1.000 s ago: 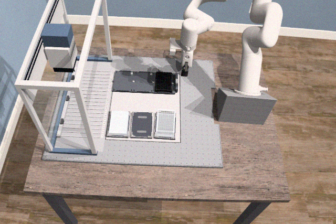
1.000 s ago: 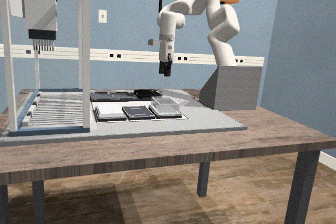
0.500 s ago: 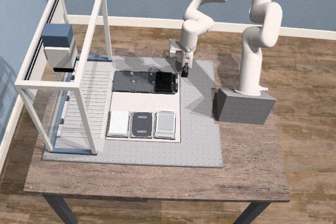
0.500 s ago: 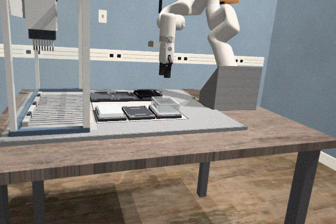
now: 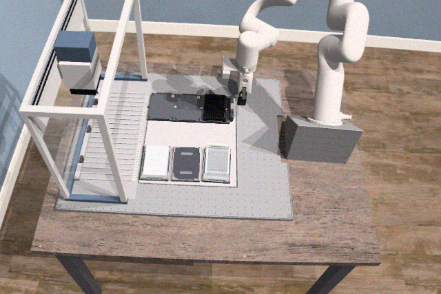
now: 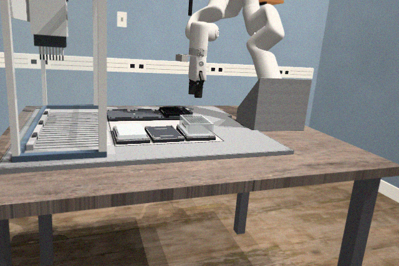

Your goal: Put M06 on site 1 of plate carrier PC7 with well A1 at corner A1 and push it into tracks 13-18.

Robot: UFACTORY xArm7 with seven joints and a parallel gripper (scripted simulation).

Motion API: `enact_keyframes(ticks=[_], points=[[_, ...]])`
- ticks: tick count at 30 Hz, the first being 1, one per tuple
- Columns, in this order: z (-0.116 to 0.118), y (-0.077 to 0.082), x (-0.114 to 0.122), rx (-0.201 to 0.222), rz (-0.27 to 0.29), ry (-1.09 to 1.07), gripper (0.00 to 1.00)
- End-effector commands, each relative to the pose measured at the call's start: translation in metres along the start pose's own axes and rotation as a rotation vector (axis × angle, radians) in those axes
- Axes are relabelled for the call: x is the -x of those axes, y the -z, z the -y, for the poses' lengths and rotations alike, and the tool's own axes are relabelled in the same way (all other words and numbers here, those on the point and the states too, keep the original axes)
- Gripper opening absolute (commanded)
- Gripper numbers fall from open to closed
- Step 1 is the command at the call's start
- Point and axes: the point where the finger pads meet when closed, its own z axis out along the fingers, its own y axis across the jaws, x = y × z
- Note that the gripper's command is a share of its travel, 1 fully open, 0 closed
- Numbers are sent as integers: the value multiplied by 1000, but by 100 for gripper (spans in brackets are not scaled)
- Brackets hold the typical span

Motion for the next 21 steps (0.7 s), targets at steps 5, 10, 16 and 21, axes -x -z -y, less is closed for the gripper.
enact_keyframes(ticks=[5,10,16,21], points=[[0,-11,-1,0,-3,0,82],[0,-20,-1,0,-3,0,82],[0,-26,-1,0,-3,0,82],[0,-35,-1,0,-3,0,82]])
